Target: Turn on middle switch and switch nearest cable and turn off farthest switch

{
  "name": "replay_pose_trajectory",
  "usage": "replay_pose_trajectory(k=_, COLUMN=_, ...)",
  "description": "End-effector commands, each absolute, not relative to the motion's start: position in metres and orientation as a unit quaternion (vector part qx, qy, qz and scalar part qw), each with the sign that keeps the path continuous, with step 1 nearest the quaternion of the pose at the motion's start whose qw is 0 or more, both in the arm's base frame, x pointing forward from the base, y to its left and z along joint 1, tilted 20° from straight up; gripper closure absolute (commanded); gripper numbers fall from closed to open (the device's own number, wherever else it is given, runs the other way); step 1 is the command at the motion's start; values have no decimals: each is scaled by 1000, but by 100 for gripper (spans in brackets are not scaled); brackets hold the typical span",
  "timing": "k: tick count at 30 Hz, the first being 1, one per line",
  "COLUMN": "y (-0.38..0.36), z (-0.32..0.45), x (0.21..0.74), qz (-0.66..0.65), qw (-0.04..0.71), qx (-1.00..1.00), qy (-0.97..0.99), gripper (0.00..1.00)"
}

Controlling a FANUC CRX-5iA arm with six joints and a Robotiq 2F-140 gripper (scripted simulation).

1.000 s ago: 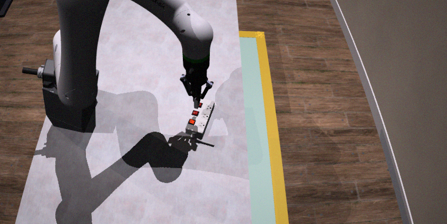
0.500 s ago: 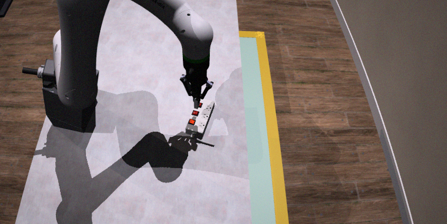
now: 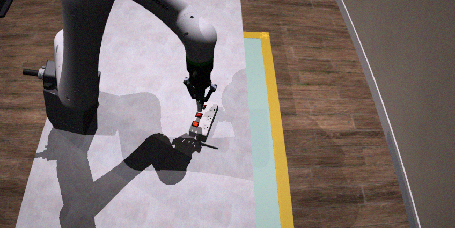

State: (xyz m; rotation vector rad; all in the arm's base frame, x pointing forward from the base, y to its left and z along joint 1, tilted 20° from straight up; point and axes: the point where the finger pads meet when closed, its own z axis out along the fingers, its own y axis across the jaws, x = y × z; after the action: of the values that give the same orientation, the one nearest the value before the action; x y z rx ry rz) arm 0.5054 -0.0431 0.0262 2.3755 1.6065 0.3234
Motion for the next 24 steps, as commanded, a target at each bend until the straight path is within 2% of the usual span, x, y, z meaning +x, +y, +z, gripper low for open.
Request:
replay_pose_trajectory(k=1, y=-43, z=23, x=507, qz=111, qw=128, qx=816, qy=552, gripper=100)
replay_pose_trajectory(k=24, y=-46, z=0, x=515, qz=111, qw=128, qx=816, qy=552, gripper=100)
